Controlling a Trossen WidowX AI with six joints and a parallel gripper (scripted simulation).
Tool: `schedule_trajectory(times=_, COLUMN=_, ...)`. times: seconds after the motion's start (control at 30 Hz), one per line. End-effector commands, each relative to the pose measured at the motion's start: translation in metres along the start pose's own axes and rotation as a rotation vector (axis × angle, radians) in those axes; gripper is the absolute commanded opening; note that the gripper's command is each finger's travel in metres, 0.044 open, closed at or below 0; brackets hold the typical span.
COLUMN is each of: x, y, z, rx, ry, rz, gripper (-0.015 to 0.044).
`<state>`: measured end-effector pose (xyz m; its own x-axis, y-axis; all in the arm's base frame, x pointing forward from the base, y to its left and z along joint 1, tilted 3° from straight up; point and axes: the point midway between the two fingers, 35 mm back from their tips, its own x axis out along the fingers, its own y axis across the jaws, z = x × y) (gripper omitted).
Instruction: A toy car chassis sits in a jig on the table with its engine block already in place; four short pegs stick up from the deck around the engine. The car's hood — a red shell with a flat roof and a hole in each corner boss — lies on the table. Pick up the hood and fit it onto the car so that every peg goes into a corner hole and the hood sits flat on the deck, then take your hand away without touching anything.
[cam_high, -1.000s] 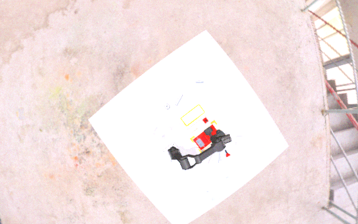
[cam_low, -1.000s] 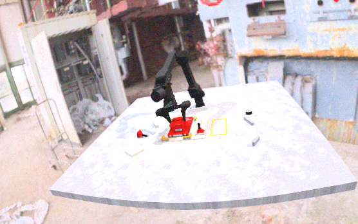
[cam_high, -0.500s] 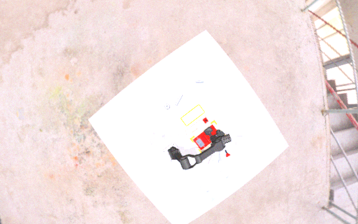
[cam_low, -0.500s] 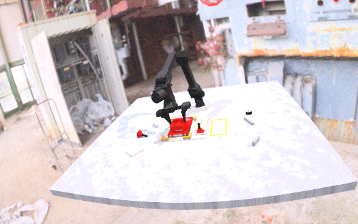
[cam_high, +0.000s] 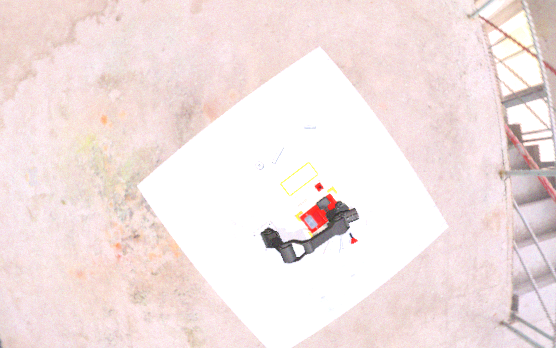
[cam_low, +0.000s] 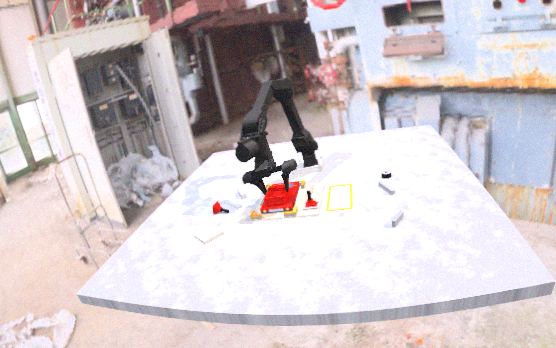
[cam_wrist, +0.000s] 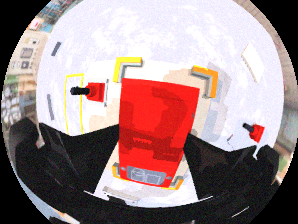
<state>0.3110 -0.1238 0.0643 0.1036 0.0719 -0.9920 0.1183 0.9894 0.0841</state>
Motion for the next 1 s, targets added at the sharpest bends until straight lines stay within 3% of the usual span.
schedule_trajectory(times=0.0, x=0.0016, y=0.0002, z=0.0004, rx=-0.004, ry=-0.003, rz=0.003, gripper=0.0)
schedule_trajectory(times=0.67, x=0.0054, y=-0.0007, z=-0.0008, rx=0.0, ry=0.0, rz=0.0, gripper=0.0)
schedule_trajectory(times=0.97, x=0.0059, y=-0.0007, z=-0.0009, rx=0.0, ry=0.001, rz=0.0, gripper=0.0236)
